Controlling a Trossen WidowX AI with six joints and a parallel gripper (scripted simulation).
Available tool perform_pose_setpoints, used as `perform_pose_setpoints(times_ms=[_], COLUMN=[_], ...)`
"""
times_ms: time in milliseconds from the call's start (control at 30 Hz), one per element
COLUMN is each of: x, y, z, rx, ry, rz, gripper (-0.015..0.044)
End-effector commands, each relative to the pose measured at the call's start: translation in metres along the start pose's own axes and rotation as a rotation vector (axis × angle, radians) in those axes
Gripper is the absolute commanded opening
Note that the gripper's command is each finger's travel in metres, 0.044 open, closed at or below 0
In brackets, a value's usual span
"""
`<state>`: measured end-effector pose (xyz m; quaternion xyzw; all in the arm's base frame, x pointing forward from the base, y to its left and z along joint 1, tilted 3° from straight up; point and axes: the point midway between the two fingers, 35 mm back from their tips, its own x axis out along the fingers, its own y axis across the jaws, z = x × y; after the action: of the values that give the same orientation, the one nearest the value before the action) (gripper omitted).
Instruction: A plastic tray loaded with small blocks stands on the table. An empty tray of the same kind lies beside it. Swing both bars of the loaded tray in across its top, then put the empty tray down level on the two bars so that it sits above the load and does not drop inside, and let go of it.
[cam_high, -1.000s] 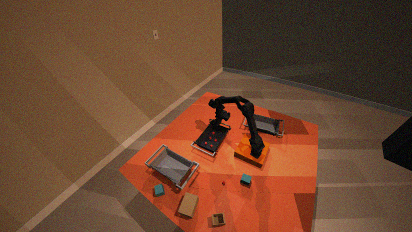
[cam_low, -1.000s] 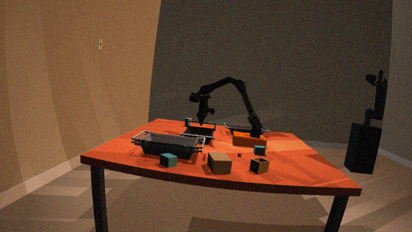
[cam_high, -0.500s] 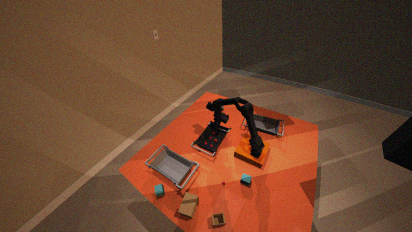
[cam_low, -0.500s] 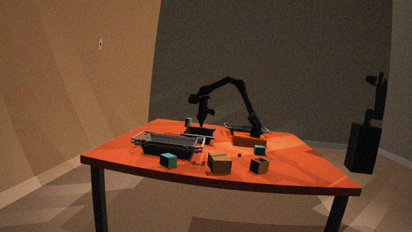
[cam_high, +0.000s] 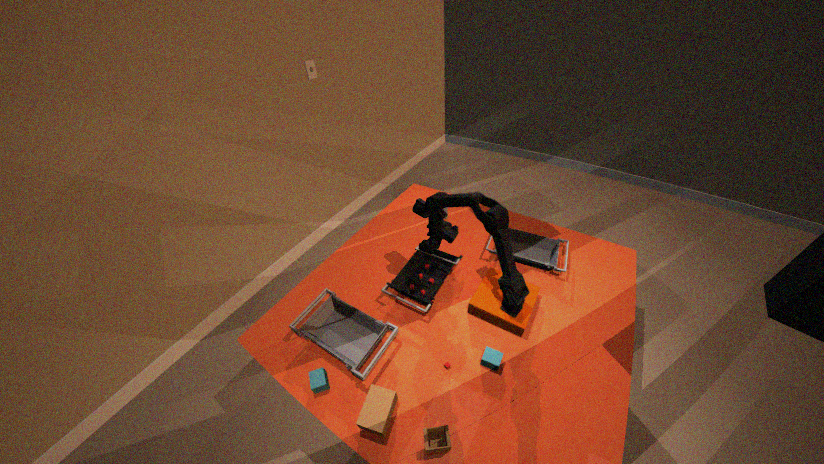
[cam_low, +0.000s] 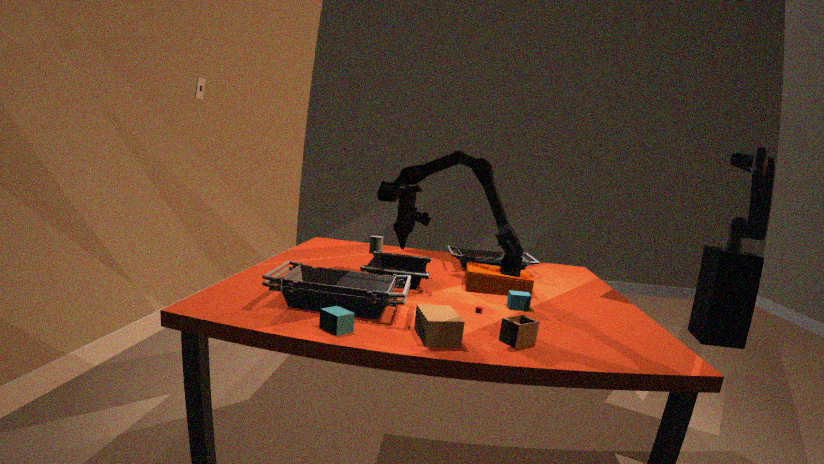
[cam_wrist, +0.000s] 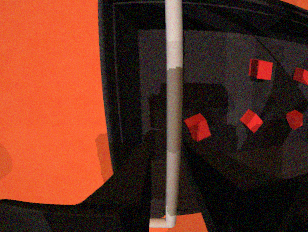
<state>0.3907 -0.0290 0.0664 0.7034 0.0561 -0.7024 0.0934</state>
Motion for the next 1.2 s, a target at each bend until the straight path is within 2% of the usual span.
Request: perform_pose_setpoints(times_ms=[0, 533, 633, 867, 900, 967, 1167], x=[0.0, -0.002, -0.02, -0.089, -0.058, -0.056, -0.044], y=[0.0, 0.0, 0.0, -0.001, -0.001, -0.015, -0.079], z=[-0.001, -0.001, -0.002, 0.002, -0.002, -0.007, -0.022], rx=[0.0, 0.0, 0.0, 0.0, -0.025, -0.19, -0.944], ry=[0.003, 0.003, 0.002, 0.0, -0.005, -0.004, 0.004], rz=[0.001, 0.001, 0.001, 0.0, -0.002, -0.003, -0.008], gripper=[0.0089, 0.0089, 0.0089, 0.0089, 0.0089, 0.0089, 0.0089])
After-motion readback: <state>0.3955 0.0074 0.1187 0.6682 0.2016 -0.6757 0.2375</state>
